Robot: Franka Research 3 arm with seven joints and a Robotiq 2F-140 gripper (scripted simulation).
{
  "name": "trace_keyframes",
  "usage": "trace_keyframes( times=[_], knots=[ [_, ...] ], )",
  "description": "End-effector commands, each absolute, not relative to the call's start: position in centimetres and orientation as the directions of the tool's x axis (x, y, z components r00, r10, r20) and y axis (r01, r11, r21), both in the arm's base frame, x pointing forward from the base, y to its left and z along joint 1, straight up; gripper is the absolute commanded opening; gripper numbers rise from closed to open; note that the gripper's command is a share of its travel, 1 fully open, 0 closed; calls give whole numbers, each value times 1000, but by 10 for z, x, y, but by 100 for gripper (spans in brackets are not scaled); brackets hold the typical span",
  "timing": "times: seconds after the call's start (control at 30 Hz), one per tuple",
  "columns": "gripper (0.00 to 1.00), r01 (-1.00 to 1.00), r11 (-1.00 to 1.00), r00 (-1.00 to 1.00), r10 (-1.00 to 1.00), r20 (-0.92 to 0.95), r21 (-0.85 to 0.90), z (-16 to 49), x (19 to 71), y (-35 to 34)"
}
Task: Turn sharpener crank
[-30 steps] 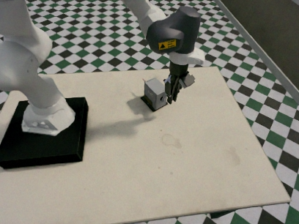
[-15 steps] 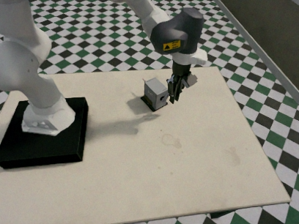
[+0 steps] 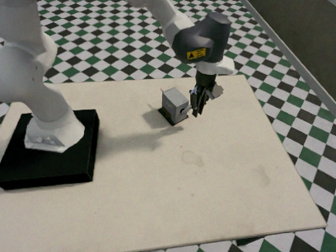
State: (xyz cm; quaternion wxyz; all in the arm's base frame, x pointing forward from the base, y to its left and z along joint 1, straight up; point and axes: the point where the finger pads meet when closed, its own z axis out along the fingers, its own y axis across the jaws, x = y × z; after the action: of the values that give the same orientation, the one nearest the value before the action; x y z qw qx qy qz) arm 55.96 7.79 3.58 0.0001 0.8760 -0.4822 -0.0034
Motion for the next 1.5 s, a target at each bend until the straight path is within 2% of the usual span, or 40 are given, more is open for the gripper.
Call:
trace_keyframes(
  times=[0.0,1.47],
  knots=[
    [10,-850,-526,526,-850,-6,3,30,561,79],
    [10,-850,-526,526,-850,-6,3,-20,560,79]
  ],
)
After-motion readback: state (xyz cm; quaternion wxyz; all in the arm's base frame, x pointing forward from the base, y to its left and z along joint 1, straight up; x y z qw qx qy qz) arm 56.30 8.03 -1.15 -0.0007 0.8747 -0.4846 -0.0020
